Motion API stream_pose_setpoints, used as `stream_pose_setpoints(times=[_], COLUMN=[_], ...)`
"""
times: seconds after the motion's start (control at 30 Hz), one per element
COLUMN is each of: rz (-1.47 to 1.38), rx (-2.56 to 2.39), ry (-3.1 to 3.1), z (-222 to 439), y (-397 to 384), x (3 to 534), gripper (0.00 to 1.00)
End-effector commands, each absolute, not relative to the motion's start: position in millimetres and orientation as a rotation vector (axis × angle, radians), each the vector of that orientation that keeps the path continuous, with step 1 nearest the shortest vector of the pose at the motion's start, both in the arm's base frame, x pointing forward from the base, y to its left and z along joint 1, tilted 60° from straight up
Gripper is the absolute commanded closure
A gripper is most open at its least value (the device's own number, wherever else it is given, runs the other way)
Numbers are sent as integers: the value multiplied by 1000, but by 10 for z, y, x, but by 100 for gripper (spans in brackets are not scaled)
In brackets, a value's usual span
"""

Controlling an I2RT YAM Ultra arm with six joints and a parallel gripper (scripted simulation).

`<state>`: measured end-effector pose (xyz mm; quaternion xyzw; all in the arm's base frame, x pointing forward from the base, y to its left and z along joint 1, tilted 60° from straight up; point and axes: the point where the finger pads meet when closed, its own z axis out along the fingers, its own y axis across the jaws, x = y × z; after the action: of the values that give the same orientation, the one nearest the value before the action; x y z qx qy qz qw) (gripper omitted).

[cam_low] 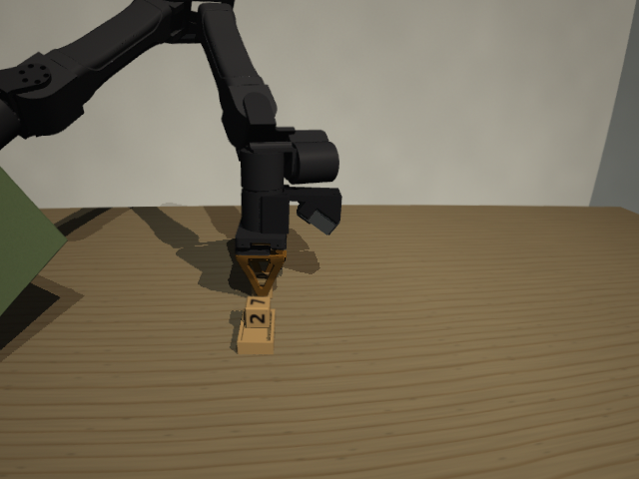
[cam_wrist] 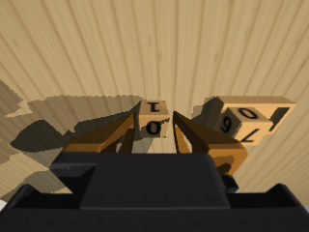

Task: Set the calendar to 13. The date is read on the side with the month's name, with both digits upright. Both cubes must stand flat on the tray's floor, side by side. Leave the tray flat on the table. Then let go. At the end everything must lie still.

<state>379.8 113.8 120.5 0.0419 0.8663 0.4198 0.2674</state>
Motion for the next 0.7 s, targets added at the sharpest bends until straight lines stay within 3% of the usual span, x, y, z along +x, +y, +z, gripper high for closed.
stream_pose_setpoints(times=[0.0, 0.67], rz=[1125, 1123], rx=[117, 117], ry=[2330, 2331], z=[1246, 1644], y=[1089, 533], x=[3797, 3396], gripper=[55, 55])
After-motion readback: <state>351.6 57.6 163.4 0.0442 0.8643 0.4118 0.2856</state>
